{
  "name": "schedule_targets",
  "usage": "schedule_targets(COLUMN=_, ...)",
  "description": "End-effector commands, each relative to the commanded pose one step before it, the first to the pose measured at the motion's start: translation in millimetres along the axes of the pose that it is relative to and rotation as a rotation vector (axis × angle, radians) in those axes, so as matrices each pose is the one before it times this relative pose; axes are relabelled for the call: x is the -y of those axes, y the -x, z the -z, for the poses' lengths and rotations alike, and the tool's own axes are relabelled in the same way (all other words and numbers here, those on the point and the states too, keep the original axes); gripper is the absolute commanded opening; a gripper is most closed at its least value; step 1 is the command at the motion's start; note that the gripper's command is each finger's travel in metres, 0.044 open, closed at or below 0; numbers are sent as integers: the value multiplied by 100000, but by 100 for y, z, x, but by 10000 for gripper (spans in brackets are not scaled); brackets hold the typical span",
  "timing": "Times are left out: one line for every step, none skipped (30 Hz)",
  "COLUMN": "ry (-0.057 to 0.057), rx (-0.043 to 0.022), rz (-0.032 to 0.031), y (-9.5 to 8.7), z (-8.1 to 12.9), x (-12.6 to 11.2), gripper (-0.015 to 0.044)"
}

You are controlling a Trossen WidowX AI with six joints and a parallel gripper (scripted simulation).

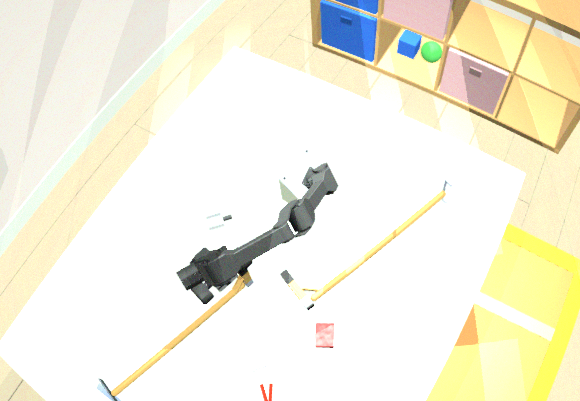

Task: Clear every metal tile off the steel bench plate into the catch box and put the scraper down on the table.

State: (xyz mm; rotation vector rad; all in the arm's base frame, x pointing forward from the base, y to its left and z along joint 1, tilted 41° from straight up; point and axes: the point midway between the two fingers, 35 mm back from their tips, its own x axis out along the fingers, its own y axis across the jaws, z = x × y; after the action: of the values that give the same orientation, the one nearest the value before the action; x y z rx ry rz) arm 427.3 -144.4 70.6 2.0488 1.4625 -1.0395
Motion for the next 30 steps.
schedule_targets(ry=-1048, rx=-751, rz=191, y=-652, z=-46, x=94, gripper=0)
schedule_targets(ry=8, rx=-20, rz=-15, y=-153, z=-2, x=-3, gripper=0)
schedule_targets(ry=8, rx=-21, rz=-14, y=-153, z=-2, x=-2, gripper=0)
schedule_targets(ry=8, rx=-21, rz=-14, y=-153, z=-2, x=-1, gripper=0)
schedule_targets(ry=8, rx=-21, rz=-14, y=-153, z=-2, x=0, gripper=0)
schedule_targets(ry=8, rx=-22, rz=-14, y=-153, z=-2, x=1, gripper=0)
schedule_targets(ry=8, rx=-22, rz=-13, y=-153, z=-2, x=2, gripper=0)
schedule_targets(ry=8, rx=-23, rz=-13, y=-154, z=-2, x=4, gripper=0)
schedule_targets(ry=8, rx=-23, rz=-13, y=-154, z=-2, x=5, gripper=0)
schedule_targets(ry=8, rx=-23, rz=-12, y=-154, z=-2, x=6, gripper=0)
schedule_targets(ry=8, rx=-24, rz=-12, y=-154, z=-2, x=7, gripper=0)
schedule_targets(ry=8, rx=-24, rz=-12, y=-154, z=-2, x=8, gripper=0)
schedule_targets(ry=8, rx=-25, rz=-12, y=-154, z=-2, x=9, gripper=0)
schedule_targets(ry=8, rx=-25, rz=-11, y=-154, z=-2, x=11, gripper=0)
schedule_targets(ry=8, rx=-25, rz=-11, y=-154, z=-2, x=12, gripper=0)
schedule_targets(ry=8, rx=-26, rz=-11, y=-154, z=-2, x=13, gripper=0)
schedule_targets(ry=8, rx=-26, rz=-10, y=-154, z=-2, x=14, gripper=0)
schedule_targets(ry=8, rx=-27, rz=-10, y=-154, z=-2, x=15, gripper=0)
schedule_targets(ry=8, rx=-27, rz=-10, y=-154, z=-2, x=16, gripper=0)
schedule_targets(ry=8, rx=-27, rz=-9, y=-154, z=-2, x=17, gripper=0)
schedule_targets(ry=-1, rx=0, rz=1, y=2, z=1, x=11, gripper=0)
schedule_targets(ry=-1, rx=0, rz=1, y=4, z=2, x=22, gripper=0)
schedule_targets(ry=-2, rx=0, rz=2, y=6, z=2, x=33, gripper=0)
schedule_targets(ry=-2, rx=0, rz=2, y=8, z=3, x=44, gripper=0)
schedule_targets(ry=-3, rx=0, rz=3, y=10, z=4, x=55, gripper=0)
schedule_targets(ry=-3, rx=0, rz=3, y=11, z=4, x=63, gripper=0)
schedule_targets(ry=-3, rx=0, rz=3, y=11, z=5, x=67, gripper=0)
schedule_targets(ry=-3, rx=0, rz=3, y=11, z=5, x=67, gripper=0)
schedule_targets(ry=-3, rx=0, rz=3, y=11, z=4, x=67, gripper=0)
schedule_targets(ry=-3, rx=0, rz=3, y=11, z=4, x=68, gripper=0)
